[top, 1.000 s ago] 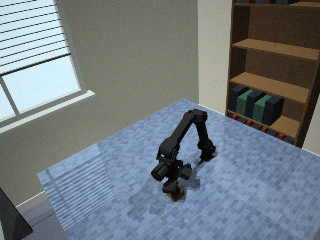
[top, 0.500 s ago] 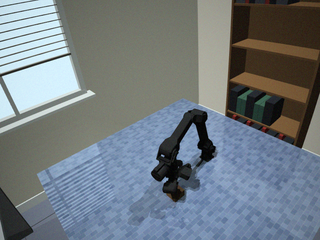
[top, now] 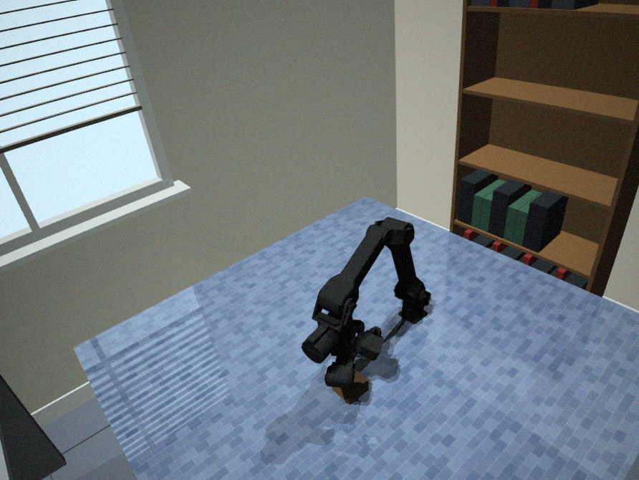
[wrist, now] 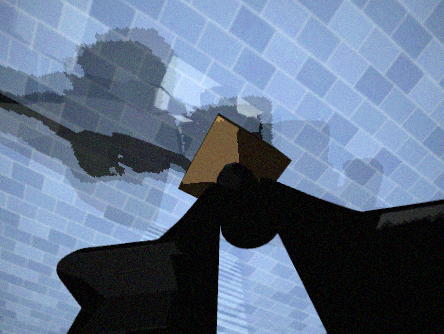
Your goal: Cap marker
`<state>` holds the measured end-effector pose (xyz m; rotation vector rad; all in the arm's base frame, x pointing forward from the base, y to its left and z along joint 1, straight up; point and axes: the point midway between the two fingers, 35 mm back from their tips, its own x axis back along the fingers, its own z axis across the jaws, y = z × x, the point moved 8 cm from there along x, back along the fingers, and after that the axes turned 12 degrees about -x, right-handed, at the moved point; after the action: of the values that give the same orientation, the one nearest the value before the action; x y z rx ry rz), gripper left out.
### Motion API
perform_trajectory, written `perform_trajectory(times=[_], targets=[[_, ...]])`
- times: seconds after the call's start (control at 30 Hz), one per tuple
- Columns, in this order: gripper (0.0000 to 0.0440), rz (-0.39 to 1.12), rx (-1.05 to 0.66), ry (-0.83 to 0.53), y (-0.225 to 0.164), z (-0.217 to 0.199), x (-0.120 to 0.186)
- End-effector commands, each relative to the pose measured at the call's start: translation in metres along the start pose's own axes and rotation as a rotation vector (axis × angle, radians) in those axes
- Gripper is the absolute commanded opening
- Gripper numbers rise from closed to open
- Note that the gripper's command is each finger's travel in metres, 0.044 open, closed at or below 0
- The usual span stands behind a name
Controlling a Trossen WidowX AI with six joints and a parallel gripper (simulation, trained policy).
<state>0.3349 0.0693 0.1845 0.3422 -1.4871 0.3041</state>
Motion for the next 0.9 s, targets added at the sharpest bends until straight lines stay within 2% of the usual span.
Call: perform_trajectory(times=[0.0,0.17,0.43,0.5,0.77,0.87], targets=[[0.0140,0.003,0.003,0.056,-0.003,0.001,-0.019],[0.0153,0.000,0.019,0.060,-0.003,0.002,-0.021],[0.0230,-0.036,0.046,0.090,0.003,0.014,-0.021],[0.0257,-0.042,0.051,0.091,0.004,0.016,-0.020],[0.0440,-0.055,0.071,0.059,0.006,0.022,-0.017],[0.0440,-0.054,0.078,0.031,0.007,0.022,-0.012]])
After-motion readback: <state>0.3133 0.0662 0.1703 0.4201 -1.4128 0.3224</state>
